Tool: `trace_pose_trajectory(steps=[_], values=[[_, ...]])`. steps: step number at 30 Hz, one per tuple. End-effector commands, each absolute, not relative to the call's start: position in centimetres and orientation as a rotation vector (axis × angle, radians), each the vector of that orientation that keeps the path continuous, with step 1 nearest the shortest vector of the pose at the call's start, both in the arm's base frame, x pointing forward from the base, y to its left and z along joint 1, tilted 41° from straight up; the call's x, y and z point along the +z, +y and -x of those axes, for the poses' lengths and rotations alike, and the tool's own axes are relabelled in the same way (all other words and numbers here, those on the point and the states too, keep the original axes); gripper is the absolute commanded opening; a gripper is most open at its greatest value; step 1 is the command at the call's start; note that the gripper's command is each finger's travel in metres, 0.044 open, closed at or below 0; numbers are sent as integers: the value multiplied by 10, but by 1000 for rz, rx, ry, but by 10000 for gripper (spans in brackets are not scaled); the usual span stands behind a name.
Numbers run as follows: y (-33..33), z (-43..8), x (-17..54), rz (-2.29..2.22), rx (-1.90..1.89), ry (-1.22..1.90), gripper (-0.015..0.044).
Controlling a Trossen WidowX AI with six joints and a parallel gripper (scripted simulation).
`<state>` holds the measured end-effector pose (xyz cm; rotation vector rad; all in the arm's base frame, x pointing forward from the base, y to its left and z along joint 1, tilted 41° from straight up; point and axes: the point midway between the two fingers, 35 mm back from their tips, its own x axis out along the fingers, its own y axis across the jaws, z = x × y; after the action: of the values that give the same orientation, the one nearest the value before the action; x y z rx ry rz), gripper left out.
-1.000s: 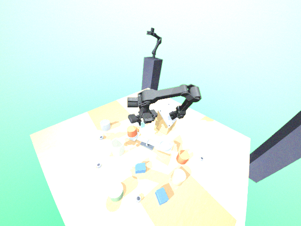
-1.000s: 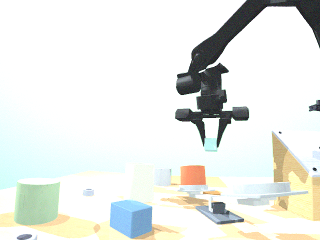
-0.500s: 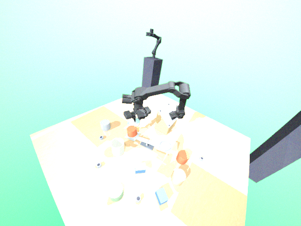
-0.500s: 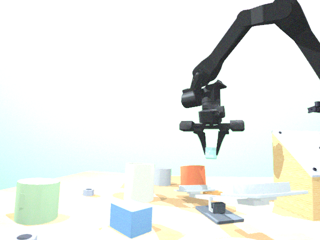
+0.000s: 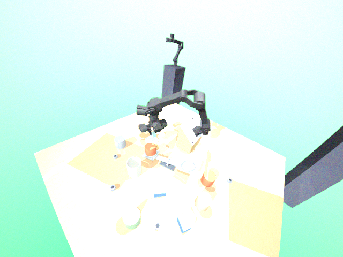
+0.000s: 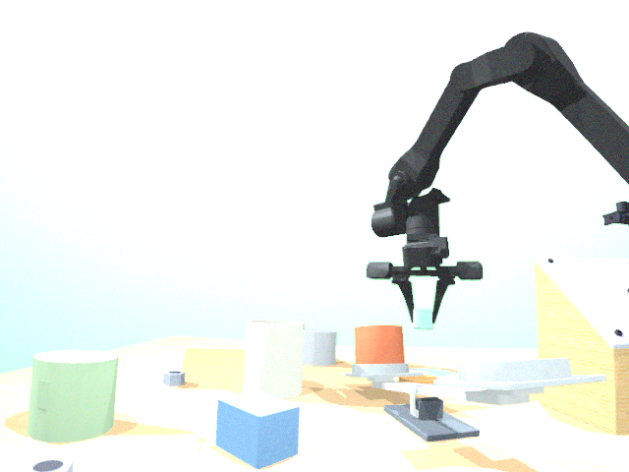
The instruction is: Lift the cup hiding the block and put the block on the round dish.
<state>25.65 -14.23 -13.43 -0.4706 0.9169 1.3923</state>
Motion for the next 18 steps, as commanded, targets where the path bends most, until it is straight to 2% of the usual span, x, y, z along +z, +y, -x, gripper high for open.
trace_pose_trajectory(steps=[1,10,18], values=[[-151,-248,-150,480,1395,913,0],[-157,-234,-172,478,1402,904,0],[-134,-232,-200,477,1402,903,0]])
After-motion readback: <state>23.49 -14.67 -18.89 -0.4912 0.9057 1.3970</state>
